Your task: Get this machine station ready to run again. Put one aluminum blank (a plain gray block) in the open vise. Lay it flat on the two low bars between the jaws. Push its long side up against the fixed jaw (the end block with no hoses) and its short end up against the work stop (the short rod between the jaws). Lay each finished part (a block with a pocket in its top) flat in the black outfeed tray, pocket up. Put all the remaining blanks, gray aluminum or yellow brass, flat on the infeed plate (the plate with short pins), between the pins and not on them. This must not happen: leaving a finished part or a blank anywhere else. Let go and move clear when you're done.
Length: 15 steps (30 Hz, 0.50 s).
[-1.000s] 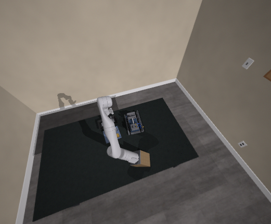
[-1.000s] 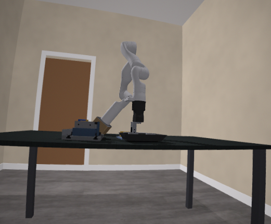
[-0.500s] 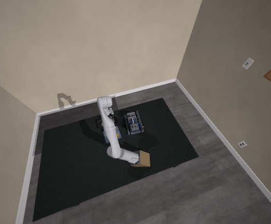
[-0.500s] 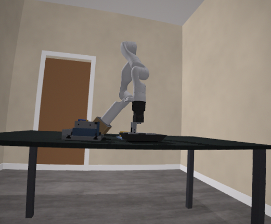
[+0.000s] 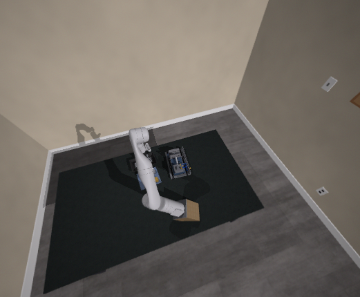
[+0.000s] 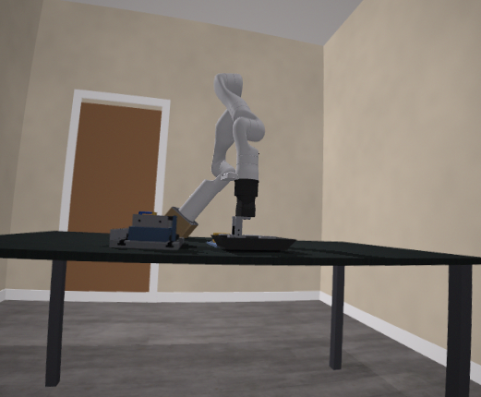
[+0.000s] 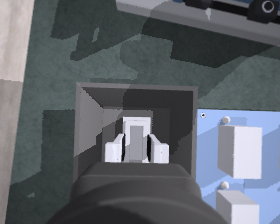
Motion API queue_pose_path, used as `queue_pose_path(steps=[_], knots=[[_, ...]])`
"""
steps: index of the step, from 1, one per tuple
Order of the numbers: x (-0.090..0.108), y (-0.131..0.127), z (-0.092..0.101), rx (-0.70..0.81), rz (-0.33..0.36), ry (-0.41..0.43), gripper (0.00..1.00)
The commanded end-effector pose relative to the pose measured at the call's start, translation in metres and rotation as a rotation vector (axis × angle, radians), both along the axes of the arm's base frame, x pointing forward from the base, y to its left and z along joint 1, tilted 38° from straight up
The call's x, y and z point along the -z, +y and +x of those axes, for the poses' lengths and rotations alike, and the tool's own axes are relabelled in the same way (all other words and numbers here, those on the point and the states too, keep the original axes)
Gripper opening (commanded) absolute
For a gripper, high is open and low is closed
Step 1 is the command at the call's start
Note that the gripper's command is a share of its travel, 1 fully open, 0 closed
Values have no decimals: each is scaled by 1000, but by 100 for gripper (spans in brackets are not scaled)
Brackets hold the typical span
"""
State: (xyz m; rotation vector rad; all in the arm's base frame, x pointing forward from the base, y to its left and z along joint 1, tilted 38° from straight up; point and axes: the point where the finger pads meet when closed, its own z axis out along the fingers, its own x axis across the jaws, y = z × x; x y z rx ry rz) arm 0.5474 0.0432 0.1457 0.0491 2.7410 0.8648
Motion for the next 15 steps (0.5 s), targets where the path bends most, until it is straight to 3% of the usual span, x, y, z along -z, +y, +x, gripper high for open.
queue_pose_path(steps=[1,13,14,15], knots=[[-1,-1,0,1,-1,-1,0],[-1,-1,0,1,-1,-1,0],[-1,-1,0,1,-1,-1,100],[-1,-1,0,1,-1,-1,100]])
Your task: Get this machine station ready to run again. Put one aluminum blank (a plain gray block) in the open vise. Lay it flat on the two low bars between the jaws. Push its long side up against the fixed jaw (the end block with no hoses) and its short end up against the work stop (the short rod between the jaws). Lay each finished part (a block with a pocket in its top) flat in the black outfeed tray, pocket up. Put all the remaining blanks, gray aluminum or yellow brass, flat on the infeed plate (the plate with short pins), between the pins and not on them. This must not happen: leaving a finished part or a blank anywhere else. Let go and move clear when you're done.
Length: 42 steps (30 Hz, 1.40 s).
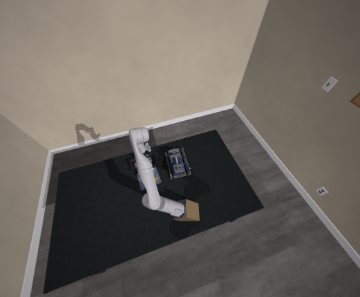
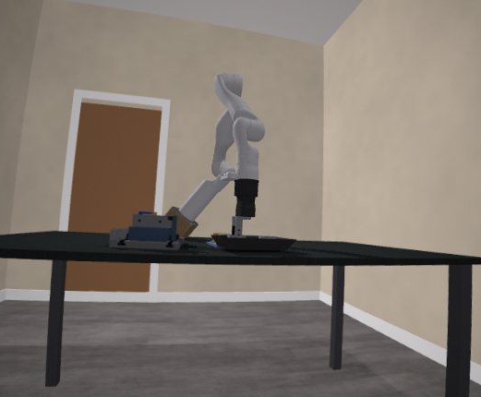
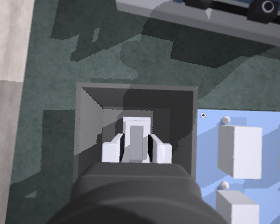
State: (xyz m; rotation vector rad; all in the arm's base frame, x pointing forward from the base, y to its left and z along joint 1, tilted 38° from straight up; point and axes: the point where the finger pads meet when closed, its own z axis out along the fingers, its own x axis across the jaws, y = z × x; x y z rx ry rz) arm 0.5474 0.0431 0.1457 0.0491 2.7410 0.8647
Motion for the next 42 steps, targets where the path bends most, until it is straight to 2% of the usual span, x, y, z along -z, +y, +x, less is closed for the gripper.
queue_pose_path(steps=[1,34,42], knots=[[-1,-1,0,1,0,-1,100],[-1,-1,0,1,0,-1,100],[-10,-7,-3,1,0,-1,100]])
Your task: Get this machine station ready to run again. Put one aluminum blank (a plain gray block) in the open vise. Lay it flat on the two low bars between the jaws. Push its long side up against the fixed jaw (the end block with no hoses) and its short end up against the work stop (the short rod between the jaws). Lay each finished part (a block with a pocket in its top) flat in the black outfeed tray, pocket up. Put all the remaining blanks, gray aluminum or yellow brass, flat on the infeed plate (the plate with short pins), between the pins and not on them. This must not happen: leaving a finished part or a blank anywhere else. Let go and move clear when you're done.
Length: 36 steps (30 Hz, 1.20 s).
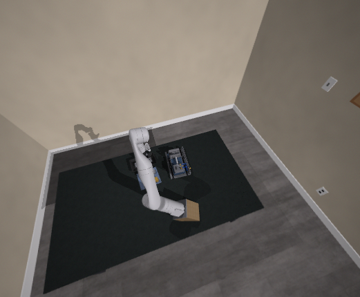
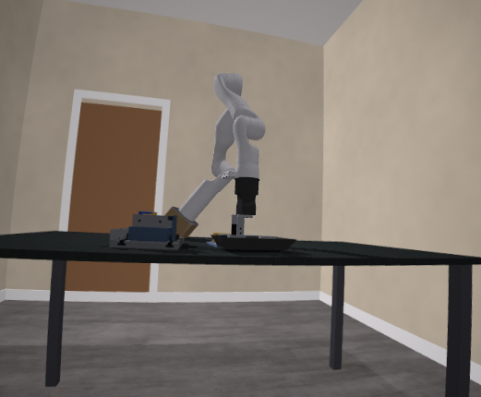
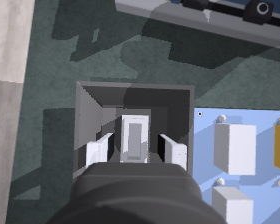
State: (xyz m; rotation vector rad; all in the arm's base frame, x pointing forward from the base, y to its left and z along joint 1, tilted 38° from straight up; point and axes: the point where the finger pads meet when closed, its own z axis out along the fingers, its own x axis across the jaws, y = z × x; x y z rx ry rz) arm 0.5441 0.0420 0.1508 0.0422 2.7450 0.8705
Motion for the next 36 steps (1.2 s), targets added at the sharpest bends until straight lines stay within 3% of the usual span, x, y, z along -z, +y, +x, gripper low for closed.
queue_pose_path(steps=[1,6,18,29,36], knots=[[-7,-8,0,8,-3,-5,100],[-17,-15,-3,8,-3,-5,100],[-69,-52,-21,8,-3,-5,100],[-99,-73,-31,8,-3,-5,100],[-106,-78,-33,8,-3,-5,100]])
